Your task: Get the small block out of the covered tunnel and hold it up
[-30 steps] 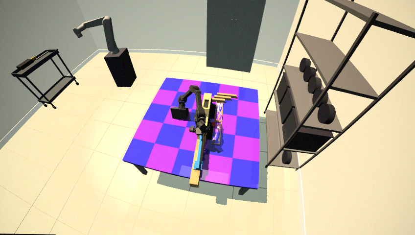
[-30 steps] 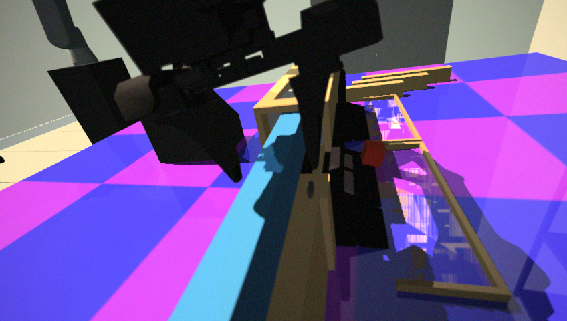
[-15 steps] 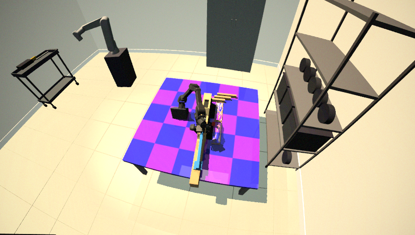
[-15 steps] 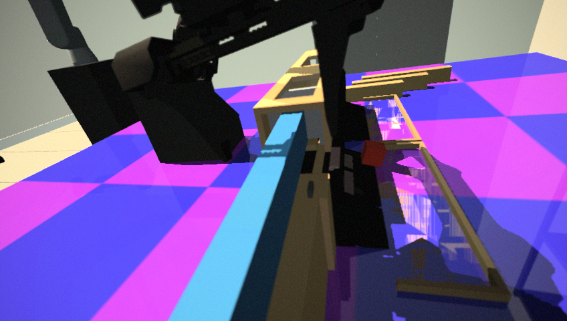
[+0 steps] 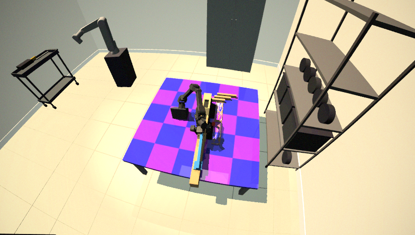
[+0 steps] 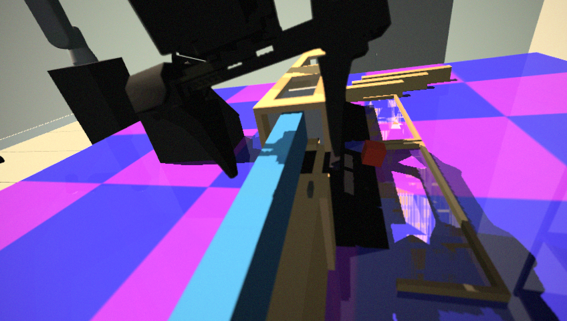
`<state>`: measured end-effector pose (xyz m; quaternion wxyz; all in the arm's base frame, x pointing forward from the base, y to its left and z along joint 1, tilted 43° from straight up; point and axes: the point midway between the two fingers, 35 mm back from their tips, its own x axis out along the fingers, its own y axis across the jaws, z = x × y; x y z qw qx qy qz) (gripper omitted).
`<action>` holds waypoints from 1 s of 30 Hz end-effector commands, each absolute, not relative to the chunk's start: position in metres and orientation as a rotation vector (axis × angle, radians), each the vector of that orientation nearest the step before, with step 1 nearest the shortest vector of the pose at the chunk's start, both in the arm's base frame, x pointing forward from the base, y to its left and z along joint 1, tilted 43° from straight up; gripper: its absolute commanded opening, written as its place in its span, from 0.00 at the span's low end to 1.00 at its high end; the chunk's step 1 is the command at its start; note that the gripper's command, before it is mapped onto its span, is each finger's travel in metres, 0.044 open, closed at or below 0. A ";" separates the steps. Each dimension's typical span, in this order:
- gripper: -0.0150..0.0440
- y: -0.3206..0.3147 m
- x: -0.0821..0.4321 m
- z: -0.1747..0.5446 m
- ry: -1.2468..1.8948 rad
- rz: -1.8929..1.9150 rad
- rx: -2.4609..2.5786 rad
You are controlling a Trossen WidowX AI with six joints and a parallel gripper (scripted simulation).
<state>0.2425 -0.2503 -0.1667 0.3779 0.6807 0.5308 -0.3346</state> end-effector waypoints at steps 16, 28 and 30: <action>0.69 -0.242 0.243 -0.175 1.361 -0.856 1.738; 0.25 -0.242 0.243 -0.176 1.361 -0.856 1.738; 0.25 -0.244 0.243 -0.177 1.361 -0.856 1.739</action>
